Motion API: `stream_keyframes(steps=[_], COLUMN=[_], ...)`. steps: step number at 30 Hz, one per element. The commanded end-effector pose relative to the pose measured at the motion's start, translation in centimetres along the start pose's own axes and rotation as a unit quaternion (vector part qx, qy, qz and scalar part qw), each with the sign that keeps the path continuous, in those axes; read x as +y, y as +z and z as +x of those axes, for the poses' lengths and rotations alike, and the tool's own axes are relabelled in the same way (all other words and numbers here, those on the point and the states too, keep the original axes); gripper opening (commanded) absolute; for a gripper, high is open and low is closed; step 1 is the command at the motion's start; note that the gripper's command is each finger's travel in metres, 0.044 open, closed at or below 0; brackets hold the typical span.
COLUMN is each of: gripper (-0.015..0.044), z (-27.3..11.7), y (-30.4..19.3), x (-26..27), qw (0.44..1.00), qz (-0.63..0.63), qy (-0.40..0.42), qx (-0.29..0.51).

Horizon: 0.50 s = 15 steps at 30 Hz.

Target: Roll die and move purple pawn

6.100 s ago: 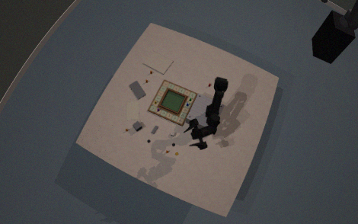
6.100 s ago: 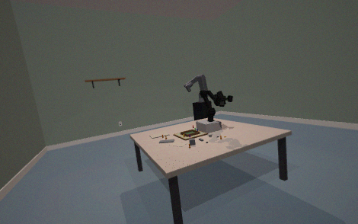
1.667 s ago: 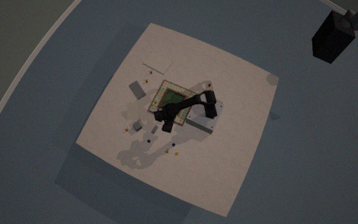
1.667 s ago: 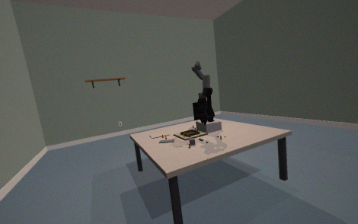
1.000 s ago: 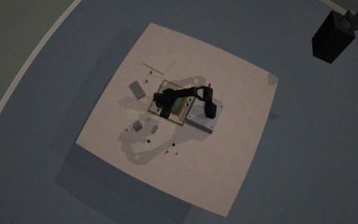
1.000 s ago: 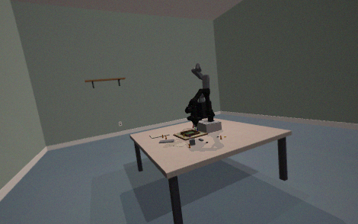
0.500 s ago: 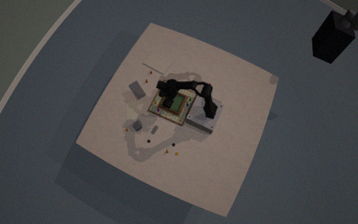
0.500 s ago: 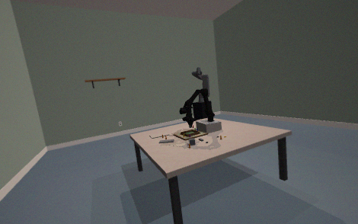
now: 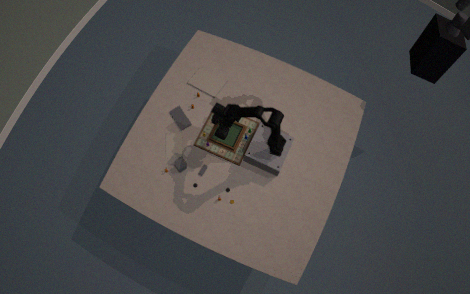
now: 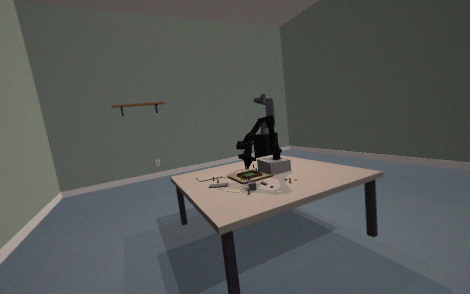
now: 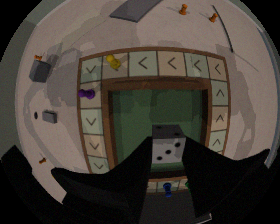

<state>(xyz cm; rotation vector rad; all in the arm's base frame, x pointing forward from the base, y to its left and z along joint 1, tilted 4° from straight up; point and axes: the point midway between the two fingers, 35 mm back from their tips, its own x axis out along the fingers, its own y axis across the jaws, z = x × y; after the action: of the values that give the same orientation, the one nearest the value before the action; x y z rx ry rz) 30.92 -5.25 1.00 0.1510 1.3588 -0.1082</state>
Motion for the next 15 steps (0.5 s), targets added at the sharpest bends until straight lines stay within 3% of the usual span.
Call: stream_keyframes(steps=[1, 15], gripper=[0.0, 0.0], z=[0.6, 1.6], y=[0.0, 0.5], x=[0.0, -0.1], qw=[0.998, 0.957], qz=[0.002, 0.003], qy=[-0.003, 0.0], qx=[-0.056, -0.289])
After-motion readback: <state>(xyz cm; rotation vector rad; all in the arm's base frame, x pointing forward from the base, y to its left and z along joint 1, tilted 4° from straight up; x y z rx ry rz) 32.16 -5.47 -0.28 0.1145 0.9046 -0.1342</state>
